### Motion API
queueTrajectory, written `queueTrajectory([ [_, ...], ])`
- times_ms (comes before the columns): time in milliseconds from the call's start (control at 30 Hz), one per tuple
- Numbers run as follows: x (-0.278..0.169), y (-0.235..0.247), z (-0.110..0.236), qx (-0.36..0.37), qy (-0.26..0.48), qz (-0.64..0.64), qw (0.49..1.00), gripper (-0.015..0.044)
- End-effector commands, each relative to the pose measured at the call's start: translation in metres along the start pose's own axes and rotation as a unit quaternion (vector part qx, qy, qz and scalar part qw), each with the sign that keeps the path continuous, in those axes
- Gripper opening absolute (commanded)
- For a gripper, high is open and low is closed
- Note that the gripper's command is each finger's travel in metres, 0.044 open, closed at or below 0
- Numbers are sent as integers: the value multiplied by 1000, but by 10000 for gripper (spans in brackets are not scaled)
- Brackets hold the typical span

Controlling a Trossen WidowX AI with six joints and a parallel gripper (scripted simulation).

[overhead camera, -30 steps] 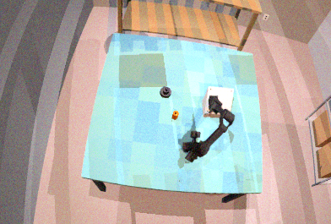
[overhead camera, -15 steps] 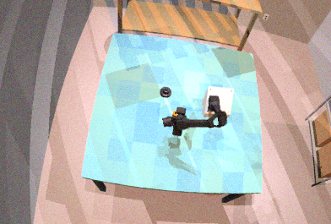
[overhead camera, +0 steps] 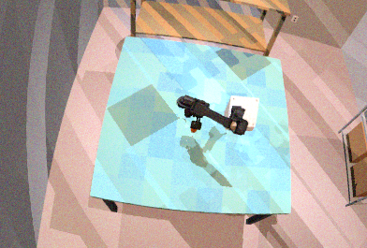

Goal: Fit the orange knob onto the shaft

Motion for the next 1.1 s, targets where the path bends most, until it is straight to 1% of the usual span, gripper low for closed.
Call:
queueTrajectory([
  [0, 1, -3, -2, 11, 0, 5, 1000, 440],
  [100, 1, -2, -32, 12, 0, 5, 1000, 440],
  [133, 0, -2, -34, 12, 0, 5, 1000, 440],
  [267, 0, -2, -36, 12, 0, 5, 1000, 440],
  [367, 0, -1, -48, 12, 0, 5, 1000, 440],
  [567, 0, -1, -52, 12, 0, 5, 1000, 440],
  [1067, 2, -1, -76, 11, -1, 5, 1000, 440],
])
Point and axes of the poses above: the point midway between the two fingers, 35 mm back from their tips, its own z axis back along the fingers, its own y axis across the jaws, x = y × z, the point moved 1 cm from there along z, back along the fingers, and after that the axes turned 15 degrees about -z, right-handed, at the moved point
